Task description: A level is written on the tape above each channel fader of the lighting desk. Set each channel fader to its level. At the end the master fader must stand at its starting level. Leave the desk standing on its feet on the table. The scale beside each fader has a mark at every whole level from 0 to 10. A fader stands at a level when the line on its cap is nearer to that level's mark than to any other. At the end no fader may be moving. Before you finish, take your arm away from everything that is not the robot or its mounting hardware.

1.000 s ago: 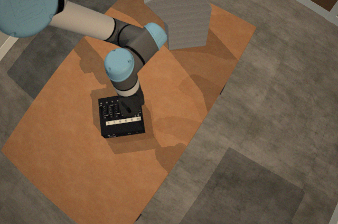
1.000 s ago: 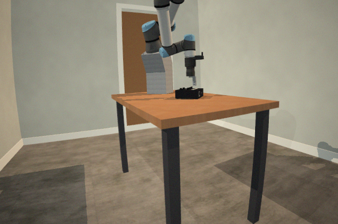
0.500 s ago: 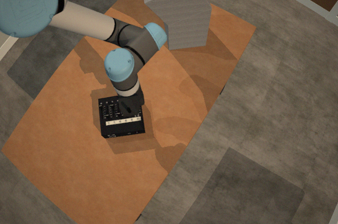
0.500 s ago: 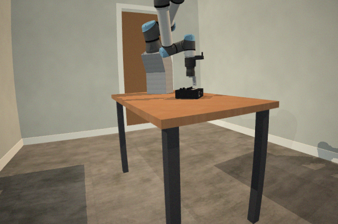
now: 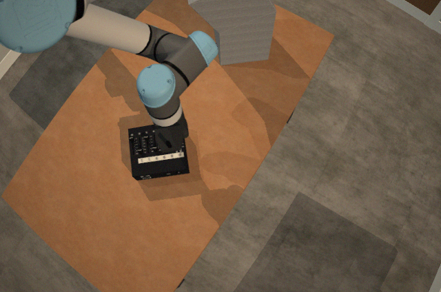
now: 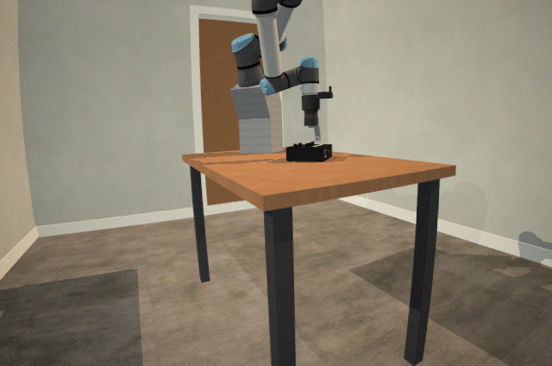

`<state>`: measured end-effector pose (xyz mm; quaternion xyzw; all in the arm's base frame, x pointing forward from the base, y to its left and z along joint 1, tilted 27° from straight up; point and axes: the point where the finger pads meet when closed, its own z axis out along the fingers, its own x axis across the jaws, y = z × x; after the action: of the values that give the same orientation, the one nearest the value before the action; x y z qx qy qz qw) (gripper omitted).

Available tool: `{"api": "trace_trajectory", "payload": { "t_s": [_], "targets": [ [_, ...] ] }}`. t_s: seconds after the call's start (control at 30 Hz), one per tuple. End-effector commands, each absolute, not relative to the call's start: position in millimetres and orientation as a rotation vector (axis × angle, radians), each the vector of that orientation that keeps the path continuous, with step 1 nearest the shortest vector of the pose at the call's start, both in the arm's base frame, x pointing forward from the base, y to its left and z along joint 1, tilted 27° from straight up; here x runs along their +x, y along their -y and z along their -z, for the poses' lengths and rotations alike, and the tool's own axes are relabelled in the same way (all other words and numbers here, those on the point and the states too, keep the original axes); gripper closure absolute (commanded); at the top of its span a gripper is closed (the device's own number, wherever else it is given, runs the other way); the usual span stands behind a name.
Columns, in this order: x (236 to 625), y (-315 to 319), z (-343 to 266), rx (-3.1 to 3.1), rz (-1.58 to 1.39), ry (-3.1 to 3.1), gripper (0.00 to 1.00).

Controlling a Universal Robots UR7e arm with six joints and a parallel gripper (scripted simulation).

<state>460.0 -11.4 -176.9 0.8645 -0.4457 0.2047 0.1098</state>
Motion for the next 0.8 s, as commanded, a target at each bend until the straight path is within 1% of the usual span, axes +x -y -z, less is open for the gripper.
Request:
{"api": "trace_trajectory", "payload": {
  "t_s": [0.0, 0.77],
  "targets": [
    [461.0, 12.3, 178.9, 2.541, -0.603, 1.31, 1.0],
    [462.1, 14.0, 182.9, 2.541, -0.603, 1.31, 1.0]
  ]
}}
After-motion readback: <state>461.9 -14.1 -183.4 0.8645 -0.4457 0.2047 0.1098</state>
